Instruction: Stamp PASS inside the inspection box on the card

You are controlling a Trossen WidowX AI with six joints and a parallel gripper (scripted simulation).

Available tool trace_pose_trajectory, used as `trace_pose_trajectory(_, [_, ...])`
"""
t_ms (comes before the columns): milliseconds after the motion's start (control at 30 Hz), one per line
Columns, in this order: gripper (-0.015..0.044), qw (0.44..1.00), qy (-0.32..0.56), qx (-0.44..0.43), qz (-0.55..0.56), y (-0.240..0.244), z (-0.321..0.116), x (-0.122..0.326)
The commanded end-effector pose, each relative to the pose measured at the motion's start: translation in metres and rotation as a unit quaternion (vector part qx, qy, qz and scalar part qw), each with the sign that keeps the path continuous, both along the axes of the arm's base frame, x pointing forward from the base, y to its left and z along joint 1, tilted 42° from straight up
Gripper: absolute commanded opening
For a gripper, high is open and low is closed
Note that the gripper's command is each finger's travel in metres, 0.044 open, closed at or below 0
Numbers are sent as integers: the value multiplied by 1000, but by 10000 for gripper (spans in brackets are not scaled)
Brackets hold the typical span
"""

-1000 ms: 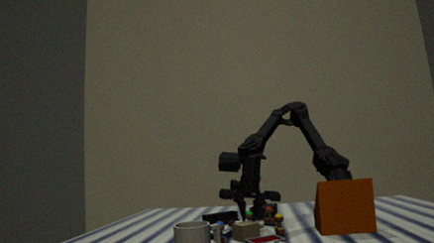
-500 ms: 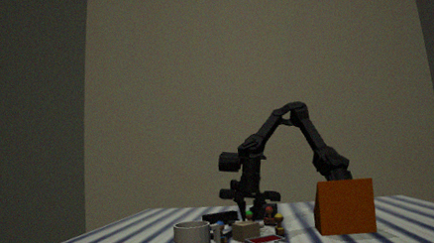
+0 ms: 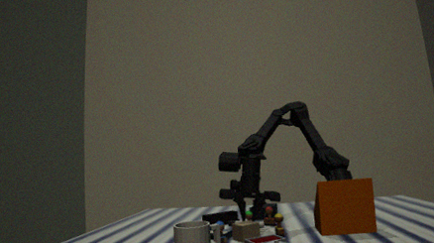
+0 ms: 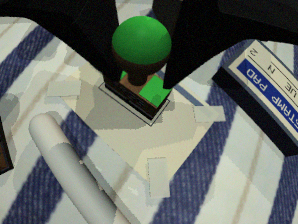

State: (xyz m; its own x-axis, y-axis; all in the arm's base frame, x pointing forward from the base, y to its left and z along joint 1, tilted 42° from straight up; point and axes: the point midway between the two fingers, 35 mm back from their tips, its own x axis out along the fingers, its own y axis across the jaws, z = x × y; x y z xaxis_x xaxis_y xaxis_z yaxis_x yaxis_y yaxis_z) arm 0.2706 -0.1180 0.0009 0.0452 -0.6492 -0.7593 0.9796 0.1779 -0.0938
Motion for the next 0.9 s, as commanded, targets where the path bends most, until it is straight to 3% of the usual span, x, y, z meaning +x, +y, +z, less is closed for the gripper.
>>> trace_pose_trajectory(0, [0, 1000, 1, -1, -1, -2, -1, 0])
trace_pose_trajectory(867, [0, 1000, 1, -1, -1, 8, 10, 1])
